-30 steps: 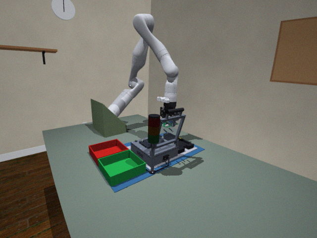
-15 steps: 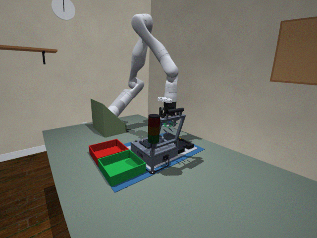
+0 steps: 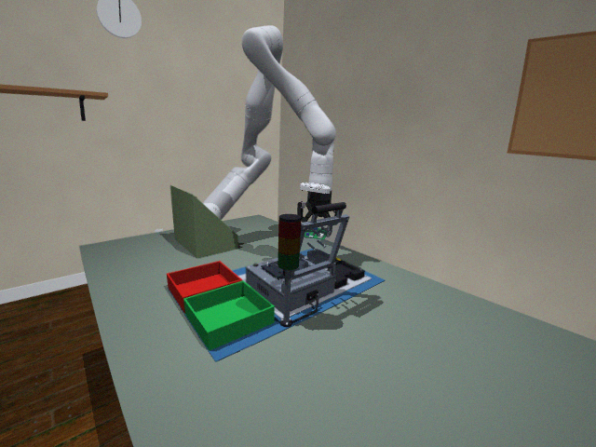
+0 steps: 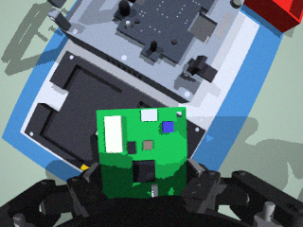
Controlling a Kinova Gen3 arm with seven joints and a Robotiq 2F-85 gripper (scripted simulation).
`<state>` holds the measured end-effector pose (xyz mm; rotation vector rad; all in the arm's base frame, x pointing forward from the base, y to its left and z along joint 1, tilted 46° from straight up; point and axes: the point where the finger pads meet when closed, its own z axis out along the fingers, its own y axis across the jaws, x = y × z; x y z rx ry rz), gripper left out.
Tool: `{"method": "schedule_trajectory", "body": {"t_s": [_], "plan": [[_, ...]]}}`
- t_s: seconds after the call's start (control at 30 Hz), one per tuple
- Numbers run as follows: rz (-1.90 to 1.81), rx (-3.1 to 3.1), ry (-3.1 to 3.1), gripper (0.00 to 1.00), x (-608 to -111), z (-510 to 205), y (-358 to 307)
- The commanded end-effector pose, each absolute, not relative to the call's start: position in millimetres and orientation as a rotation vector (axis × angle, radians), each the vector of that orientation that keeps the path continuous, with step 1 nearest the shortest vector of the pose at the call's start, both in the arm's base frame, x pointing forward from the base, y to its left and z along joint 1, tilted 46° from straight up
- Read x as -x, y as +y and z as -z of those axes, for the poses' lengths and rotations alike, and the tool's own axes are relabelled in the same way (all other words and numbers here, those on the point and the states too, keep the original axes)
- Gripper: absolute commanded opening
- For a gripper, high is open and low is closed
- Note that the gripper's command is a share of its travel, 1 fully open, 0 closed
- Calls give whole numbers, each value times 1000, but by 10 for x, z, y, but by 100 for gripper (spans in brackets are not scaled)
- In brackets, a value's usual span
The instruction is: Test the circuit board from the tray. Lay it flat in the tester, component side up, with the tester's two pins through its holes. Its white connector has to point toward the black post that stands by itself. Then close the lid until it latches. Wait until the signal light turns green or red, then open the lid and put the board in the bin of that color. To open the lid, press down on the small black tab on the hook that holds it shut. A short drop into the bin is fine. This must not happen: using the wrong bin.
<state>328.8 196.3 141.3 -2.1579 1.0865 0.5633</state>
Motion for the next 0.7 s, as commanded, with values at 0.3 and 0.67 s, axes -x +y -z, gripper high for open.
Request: {"method": "schedule_trajectory", "body": {"t_s": [0.3, 0.67], "plan": [[-451, 2245, 785, 77, -3284, -1415, 1971], [-272, 2322, 354, 77, -3284, -1415, 1971]]}}
